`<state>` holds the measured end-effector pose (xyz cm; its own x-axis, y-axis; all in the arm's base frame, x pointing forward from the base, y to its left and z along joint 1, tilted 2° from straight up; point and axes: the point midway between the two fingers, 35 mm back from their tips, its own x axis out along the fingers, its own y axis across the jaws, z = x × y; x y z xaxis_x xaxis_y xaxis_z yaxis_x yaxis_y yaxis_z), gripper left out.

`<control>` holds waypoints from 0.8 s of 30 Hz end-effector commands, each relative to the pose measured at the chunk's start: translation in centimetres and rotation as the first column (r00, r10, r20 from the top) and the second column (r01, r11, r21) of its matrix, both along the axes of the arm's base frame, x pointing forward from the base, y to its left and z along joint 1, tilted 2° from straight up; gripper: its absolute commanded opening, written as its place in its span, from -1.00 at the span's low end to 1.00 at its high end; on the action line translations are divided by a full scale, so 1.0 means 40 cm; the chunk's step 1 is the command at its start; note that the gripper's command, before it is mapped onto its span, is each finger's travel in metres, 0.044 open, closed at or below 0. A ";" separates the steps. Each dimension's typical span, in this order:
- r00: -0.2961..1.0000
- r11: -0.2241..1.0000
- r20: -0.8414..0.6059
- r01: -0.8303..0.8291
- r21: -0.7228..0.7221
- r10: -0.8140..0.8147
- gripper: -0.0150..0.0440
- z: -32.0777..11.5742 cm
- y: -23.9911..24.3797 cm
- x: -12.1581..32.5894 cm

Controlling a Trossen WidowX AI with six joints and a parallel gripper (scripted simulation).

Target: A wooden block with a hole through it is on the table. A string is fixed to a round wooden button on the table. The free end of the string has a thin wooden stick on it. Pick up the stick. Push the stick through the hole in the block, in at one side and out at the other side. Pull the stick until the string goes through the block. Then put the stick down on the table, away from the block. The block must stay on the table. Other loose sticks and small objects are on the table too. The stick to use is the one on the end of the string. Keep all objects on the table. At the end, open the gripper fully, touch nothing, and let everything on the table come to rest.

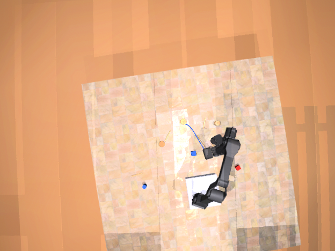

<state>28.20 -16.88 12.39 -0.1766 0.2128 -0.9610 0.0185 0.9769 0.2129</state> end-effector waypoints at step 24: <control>0.598 0.607 0.268 -0.792 0.059 0.755 -0.49 0.000 -0.006 0.002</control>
